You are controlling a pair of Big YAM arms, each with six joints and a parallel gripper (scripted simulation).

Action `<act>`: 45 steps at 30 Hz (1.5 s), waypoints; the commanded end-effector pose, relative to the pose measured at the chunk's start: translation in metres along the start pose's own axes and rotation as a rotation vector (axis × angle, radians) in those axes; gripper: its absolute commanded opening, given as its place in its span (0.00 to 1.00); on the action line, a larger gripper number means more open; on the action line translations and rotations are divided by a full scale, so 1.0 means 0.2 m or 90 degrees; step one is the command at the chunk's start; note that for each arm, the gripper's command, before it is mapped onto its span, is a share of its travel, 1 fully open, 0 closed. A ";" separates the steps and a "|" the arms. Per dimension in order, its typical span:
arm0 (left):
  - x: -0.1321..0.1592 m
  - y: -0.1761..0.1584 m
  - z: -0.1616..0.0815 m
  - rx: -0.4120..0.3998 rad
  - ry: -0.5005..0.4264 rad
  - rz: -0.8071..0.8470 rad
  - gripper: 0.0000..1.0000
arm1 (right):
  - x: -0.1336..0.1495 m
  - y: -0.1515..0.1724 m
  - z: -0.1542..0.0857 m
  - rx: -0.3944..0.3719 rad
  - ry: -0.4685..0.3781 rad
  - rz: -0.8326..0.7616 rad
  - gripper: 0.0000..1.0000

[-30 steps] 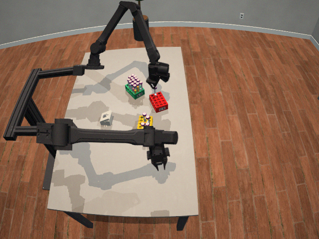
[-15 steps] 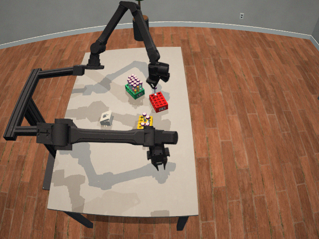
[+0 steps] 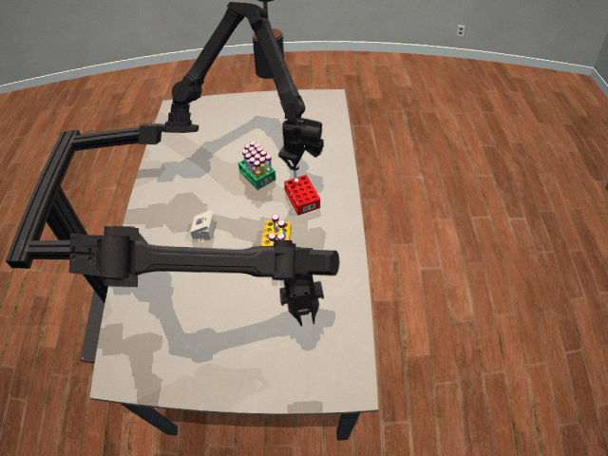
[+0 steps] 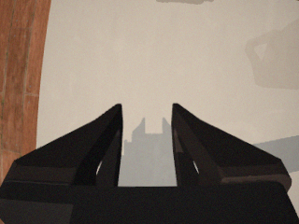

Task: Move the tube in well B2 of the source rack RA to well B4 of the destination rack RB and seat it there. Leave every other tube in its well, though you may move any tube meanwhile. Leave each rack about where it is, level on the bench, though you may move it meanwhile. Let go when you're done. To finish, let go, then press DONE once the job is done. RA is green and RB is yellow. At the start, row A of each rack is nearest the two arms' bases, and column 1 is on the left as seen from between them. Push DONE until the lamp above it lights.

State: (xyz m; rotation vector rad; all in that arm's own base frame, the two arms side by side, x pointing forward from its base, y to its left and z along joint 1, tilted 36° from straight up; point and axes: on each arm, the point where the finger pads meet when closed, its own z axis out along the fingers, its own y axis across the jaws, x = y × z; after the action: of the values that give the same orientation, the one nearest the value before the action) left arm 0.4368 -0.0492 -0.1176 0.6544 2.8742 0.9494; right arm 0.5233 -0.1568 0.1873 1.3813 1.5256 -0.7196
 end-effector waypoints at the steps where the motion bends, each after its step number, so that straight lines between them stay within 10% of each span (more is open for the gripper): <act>1: 0.04 0.00 0.08 0.001 0.015 0.005 0.24 | -0.05 0.05 -0.02 -0.010 -0.004 0.015 0.30; 45: 0.04 0.00 0.08 0.001 0.015 0.005 0.30 | -0.05 0.05 -0.02 -0.010 -0.004 0.015 0.30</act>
State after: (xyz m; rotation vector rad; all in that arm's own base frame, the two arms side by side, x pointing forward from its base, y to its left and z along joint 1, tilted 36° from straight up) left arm 0.4367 -0.0489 -0.1180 0.6540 2.8747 0.9497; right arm 0.5233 -0.1568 0.1873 1.3813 1.5256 -0.7196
